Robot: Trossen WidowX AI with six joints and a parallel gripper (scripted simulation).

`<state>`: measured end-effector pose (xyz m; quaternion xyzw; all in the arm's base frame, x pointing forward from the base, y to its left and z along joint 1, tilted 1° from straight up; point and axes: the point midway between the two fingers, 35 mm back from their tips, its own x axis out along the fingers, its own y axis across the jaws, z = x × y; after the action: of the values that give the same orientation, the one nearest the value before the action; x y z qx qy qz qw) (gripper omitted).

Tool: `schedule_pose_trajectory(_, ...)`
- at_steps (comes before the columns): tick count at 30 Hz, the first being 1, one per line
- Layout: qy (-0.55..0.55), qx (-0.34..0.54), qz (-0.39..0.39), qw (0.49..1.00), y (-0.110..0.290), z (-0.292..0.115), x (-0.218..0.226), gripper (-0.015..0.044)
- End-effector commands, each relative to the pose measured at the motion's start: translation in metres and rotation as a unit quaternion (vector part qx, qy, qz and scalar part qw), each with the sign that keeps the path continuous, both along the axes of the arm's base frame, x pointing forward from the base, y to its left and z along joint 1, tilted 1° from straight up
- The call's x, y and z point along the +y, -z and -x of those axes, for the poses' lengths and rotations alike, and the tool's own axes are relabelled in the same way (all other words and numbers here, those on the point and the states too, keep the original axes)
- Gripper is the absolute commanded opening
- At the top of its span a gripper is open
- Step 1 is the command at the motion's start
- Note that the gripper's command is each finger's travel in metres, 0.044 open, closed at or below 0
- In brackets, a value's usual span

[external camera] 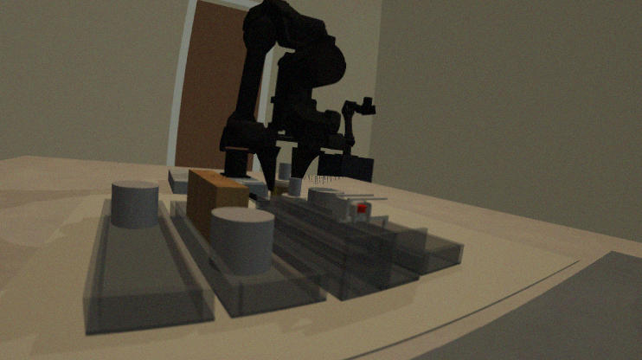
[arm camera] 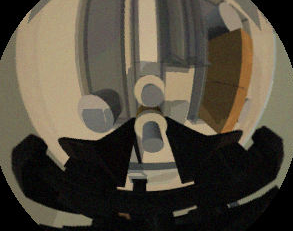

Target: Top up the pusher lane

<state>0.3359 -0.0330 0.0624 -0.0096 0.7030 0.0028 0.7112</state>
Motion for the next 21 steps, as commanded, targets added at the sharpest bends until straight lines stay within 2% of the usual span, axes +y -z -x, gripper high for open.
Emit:
schedule_pose_trajectory(1, 0.001, -0.008, 0.001, 1.0, 0.0022, -0.004, -0.0001, 0.0)
schedule_pose_trajectory(21, 0.001, -0.008, 0.001, 1.0, 0.009, -0.0033, -0.0002, 0.0)
